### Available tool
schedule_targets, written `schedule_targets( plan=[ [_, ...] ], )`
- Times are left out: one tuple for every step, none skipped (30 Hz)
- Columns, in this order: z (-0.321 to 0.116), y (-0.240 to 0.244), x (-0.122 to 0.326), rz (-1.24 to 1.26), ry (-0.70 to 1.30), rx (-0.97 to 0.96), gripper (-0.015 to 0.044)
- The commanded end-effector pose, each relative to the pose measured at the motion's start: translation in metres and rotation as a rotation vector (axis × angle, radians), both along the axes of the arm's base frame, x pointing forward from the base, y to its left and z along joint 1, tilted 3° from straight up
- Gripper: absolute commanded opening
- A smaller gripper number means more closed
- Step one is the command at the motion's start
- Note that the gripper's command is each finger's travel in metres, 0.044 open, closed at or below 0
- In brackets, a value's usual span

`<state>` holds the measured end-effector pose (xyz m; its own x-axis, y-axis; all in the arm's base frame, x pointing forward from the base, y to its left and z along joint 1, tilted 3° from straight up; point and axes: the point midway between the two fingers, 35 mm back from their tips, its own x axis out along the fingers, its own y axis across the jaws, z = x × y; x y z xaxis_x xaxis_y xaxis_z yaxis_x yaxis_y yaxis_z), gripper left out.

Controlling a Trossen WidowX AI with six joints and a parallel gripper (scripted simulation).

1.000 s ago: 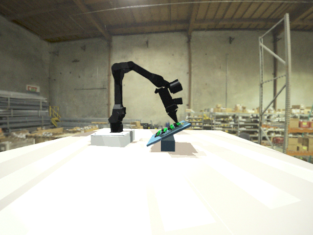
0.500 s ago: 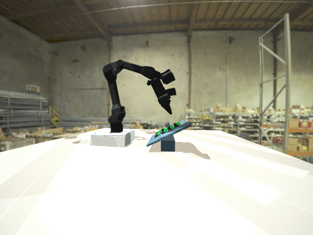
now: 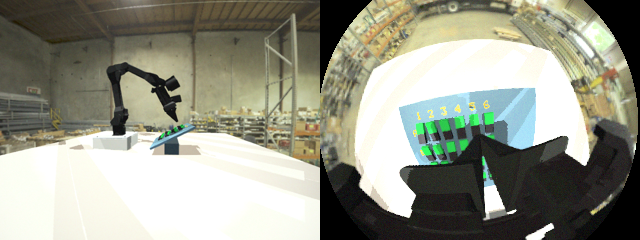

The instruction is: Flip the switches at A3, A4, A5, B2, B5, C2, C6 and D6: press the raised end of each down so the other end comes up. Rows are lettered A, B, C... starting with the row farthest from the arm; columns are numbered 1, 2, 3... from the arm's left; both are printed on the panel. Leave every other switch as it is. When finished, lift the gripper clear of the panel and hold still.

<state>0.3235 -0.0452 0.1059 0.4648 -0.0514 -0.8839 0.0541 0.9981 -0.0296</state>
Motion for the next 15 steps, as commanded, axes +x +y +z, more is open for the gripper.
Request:
schedule_targets(
  plan=[
    [-0.0055,0.0007,-0.0016,0.006,0.012,0.004,0.0],
    [-0.0055,0.0007,-0.0016,0.006,0.012,0.004,0.0],
    [-0.0055,0.0007,-0.0016,0.006,0.012,0.004,0.0],
    [-0.0055,0.0007,-0.0016,0.006,0.012,0.004,0.0],
    [-0.0055,0.0007,-0.0016,0.006,0.012,0.004,0.0],
    [-0.0055,0.0007,-0.0016,0.006,0.012,0.004,0.0],
    [-0.0055,0.0007,-0.0016,0.006,0.012,0.004,0.0],
    [-0.0055,0.0007,-0.0016,0.006,0.012,0.004,0.0],
    [-0.0055,0.0007,-0.0016,0.006,0.012,0.004,0.0],
    [-0.0055,0.0007,-0.0016,0.006,0.012,0.004,0.0],
    [-0.0055,0.0007,-0.0016,0.006,0.012,0.004,0.0],
    [-0.0055,0.0007,-0.0016,0.006,0.012,0.004,0.0],
    [-0.0055,0.0007,-0.0016,0.006,0.012,0.004,0.0],
    [-0.0066,0.0007,-0.001,0.006,0.012,0.004,0.0],
    [-0.01,0.0005,0.0005,0.006,0.012,0.004,0.0]
  ],
)
